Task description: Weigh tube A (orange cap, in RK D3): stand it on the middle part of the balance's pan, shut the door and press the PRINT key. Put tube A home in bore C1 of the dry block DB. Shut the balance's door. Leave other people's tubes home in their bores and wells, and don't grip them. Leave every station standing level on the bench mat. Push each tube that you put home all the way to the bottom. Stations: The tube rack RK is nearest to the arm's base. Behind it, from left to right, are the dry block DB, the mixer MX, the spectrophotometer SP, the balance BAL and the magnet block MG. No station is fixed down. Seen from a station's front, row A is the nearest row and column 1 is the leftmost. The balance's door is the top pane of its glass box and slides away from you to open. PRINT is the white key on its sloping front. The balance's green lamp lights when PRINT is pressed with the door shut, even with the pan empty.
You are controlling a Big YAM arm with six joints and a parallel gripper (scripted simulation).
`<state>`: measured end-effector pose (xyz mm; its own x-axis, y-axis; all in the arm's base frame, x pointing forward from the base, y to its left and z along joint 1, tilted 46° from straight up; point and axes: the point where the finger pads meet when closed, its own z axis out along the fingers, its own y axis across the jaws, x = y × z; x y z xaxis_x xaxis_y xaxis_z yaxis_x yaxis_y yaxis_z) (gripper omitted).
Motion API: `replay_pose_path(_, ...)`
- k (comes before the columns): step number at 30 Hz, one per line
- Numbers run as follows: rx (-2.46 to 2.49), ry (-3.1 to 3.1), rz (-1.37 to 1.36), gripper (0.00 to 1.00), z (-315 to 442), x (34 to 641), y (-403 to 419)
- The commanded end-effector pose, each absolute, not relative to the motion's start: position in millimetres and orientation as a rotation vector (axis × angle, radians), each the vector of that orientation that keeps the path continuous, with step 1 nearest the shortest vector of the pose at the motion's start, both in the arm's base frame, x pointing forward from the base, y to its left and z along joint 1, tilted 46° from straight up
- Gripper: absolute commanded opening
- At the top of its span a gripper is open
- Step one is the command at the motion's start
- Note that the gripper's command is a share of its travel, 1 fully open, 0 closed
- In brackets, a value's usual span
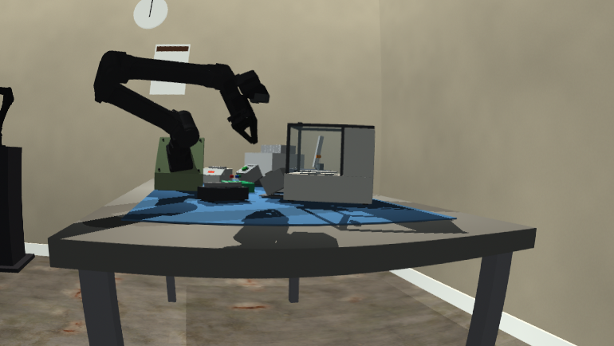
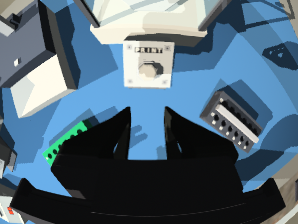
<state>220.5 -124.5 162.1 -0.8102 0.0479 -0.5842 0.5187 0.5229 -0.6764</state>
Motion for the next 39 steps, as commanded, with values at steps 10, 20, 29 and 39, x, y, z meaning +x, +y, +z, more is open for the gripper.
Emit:
replay_pose_path(10, 0.504, 2.221, -1.203, 0.3, 195, 239, -107)
replay_pose_path(20, 0.504, 2.222, -1.202, 0.3, 204, 241, -97)
replay_pose_path(29, 0.504, 2.223, -1.2, 0.3, 214, 243, -85)
replay_pose_path(39, 0.504, 2.226, -1.198, 0.3, 222, 244, -75)
